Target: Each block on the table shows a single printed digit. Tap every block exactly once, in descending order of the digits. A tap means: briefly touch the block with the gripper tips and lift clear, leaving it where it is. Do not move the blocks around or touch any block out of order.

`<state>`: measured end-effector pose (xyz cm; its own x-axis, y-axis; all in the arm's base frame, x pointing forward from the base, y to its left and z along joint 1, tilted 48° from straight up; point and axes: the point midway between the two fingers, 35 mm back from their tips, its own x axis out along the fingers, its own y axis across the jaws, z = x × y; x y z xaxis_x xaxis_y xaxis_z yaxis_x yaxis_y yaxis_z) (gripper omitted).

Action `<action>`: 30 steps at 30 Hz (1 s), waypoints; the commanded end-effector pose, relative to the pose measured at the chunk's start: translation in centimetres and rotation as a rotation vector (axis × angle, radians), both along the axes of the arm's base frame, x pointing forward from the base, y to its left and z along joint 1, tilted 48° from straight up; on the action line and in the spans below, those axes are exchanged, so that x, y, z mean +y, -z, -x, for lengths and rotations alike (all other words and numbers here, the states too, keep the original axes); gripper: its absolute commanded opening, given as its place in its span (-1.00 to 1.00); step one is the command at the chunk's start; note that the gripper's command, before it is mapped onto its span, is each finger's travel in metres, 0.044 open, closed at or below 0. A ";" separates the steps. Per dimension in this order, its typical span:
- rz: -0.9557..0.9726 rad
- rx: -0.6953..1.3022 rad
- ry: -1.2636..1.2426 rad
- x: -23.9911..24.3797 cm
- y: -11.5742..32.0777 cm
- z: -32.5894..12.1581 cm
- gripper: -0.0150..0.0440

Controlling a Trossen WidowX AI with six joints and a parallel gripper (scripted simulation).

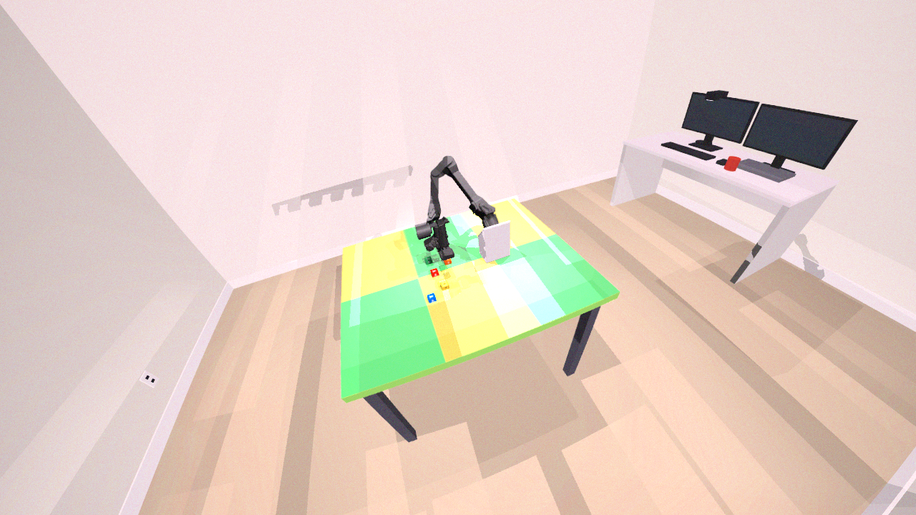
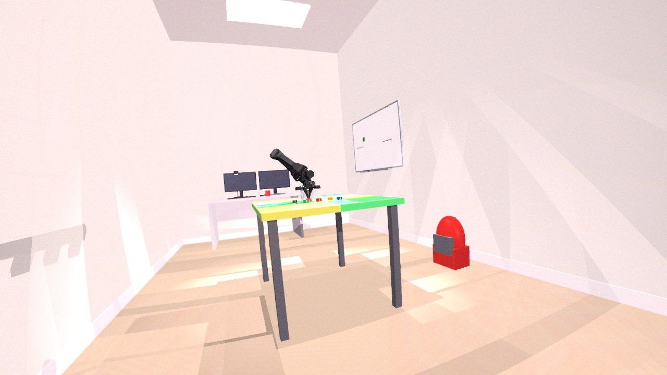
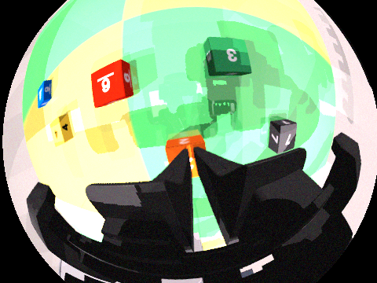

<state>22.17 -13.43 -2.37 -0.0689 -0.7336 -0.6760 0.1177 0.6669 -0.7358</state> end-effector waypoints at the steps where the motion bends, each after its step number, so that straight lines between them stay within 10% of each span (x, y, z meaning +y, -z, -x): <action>1: 0.000 0.001 0.000 0.2 -0.1 0.0 -0.42; 8: 0.000 0.016 0.001 2.1 -1.7 0.1 -0.42; 22: -0.062 0.010 -0.012 19.0 6.9 -6.1 0.82; 30: -0.022 0.007 0.001 25.0 10.8 -4.3 0.86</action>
<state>26.87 10.95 -12.34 -0.0551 -0.7104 -0.7017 0.0923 0.6961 -0.7120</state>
